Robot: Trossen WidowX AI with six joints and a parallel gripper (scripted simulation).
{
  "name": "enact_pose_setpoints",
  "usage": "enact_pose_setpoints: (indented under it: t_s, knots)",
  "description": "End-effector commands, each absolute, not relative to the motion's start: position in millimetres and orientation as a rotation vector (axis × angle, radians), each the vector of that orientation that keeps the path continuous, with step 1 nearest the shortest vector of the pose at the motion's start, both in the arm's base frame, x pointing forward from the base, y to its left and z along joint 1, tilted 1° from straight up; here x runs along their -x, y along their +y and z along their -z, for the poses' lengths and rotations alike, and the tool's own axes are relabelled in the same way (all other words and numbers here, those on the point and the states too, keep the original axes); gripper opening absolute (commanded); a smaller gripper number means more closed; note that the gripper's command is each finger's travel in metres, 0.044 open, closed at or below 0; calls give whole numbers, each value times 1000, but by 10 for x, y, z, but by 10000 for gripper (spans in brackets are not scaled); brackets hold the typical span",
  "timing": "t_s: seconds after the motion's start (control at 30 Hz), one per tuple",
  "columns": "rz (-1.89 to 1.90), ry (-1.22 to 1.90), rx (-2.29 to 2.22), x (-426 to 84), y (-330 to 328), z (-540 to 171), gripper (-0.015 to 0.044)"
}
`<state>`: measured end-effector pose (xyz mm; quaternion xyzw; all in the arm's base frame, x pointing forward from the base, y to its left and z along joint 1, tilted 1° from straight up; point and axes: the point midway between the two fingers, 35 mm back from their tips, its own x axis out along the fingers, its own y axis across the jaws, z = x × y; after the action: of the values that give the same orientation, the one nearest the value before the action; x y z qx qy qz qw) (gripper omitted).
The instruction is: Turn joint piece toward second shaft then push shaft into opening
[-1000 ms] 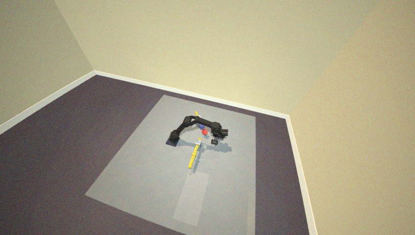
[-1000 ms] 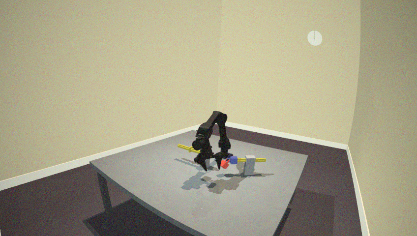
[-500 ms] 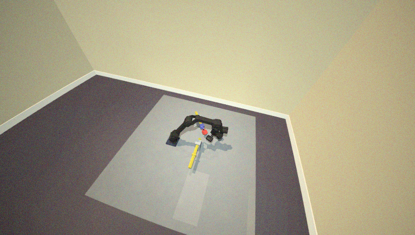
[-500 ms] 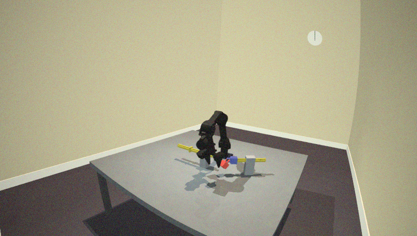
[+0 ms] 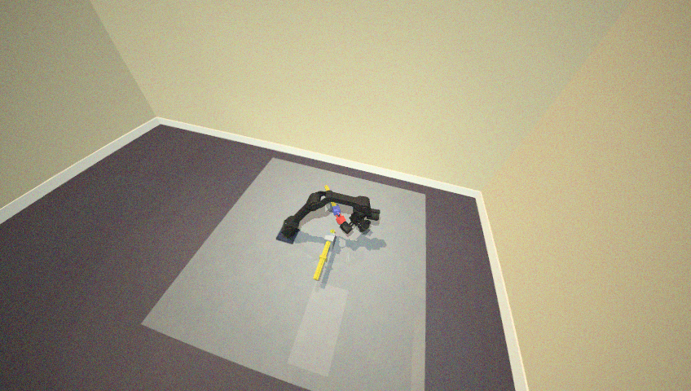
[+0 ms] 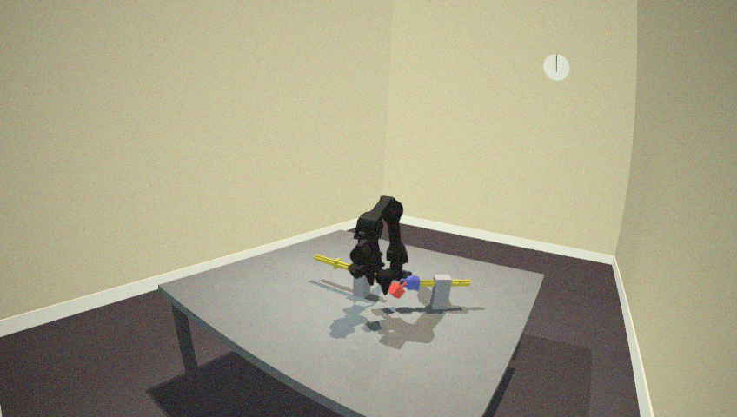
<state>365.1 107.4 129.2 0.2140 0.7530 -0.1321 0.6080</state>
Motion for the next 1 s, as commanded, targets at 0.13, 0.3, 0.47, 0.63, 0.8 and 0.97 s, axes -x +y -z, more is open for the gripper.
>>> enact_pose_setpoints:
  t_s: [0.13,0.3,0.47,0.63,0.8,0.97]
  knots:
    - [322,1748,-494,-3658,1075,-971,440]
    - [322,1748,-494,-3655,1079,-942,440]
    - [321,1749,-495,-3538,1163,-944,440]
    - [321,1750,-495,-3396,1252,-941,440]
    - [321,1752,-496,-3248,1333,-933,440]
    - [320,1753,-496,-3095,1405,-920,440]
